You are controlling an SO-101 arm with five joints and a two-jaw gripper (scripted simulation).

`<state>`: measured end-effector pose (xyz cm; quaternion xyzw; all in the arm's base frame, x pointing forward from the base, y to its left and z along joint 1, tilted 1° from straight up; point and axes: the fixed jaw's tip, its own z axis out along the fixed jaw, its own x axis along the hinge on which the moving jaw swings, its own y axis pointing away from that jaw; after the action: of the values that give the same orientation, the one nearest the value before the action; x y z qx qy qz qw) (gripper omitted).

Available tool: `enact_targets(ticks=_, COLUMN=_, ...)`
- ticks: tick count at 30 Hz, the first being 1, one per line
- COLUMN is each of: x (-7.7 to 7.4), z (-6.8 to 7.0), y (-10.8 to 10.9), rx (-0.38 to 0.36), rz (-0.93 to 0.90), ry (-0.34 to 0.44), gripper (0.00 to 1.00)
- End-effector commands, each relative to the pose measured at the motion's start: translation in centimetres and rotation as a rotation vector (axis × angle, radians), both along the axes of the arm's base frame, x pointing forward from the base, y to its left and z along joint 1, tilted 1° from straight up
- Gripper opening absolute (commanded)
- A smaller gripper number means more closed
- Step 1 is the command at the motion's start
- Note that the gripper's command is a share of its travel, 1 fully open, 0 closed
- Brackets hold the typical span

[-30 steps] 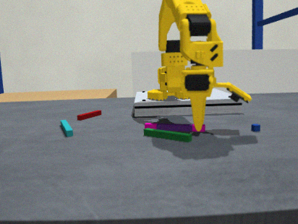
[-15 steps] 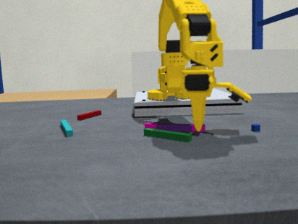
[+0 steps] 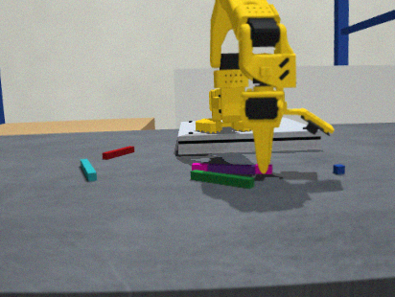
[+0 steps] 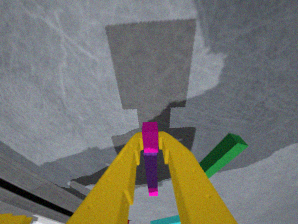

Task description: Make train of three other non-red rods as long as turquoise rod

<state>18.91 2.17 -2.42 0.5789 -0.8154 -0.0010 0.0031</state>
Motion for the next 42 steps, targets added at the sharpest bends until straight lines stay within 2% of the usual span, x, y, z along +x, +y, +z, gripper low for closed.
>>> enact_targets(ticks=1, x=0.44, z=0.33, y=0.02, rx=0.003, rz=0.009, ry=-0.019, gripper=0.0)
enact_targets(ticks=19, x=0.44, z=0.33, y=0.02, rx=0.003, rz=0.009, ry=-0.019, gripper=0.0)
enact_targets(ticks=28, x=0.44, z=0.33, y=0.02, rx=0.003, rz=0.009, ry=-0.019, gripper=0.05)
enact_targets(ticks=42, x=0.44, z=0.33, y=0.02, rx=0.003, rz=0.009, ry=-0.019, gripper=0.08)
